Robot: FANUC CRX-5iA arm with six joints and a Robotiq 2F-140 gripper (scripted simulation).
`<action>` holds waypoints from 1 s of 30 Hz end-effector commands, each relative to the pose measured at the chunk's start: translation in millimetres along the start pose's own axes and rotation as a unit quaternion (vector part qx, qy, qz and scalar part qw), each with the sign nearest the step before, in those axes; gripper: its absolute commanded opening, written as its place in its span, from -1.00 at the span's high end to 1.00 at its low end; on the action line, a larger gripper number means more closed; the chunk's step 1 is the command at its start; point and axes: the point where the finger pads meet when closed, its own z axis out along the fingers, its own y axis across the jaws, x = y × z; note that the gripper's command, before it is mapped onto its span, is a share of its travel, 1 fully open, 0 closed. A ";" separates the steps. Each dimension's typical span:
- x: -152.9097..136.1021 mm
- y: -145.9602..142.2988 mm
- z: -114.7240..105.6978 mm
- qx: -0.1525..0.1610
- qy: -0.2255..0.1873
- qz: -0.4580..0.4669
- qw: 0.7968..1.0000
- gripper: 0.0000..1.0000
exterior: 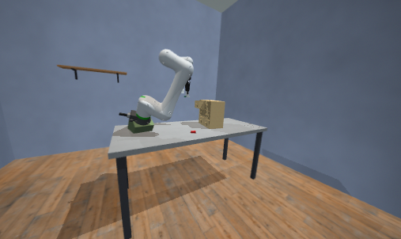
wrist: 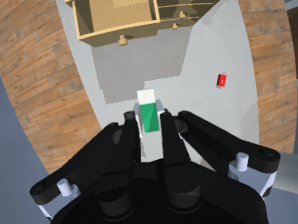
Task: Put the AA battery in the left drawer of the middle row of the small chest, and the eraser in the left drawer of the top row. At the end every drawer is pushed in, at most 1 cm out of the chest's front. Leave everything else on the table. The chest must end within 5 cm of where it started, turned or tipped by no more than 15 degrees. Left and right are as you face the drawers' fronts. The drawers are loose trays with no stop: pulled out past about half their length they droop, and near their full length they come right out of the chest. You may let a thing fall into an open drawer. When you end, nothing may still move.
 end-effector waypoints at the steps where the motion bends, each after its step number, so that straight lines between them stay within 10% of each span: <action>1: 0.0 -0.1 -0.3 0.000 0.000 0.000 1.000 0.77; 14: -6.2 -2.3 4.3 0.004 0.167 -0.003 0.986 0.77; 30: -25.4 0.1 17.4 -0.001 0.462 -0.011 0.887 0.77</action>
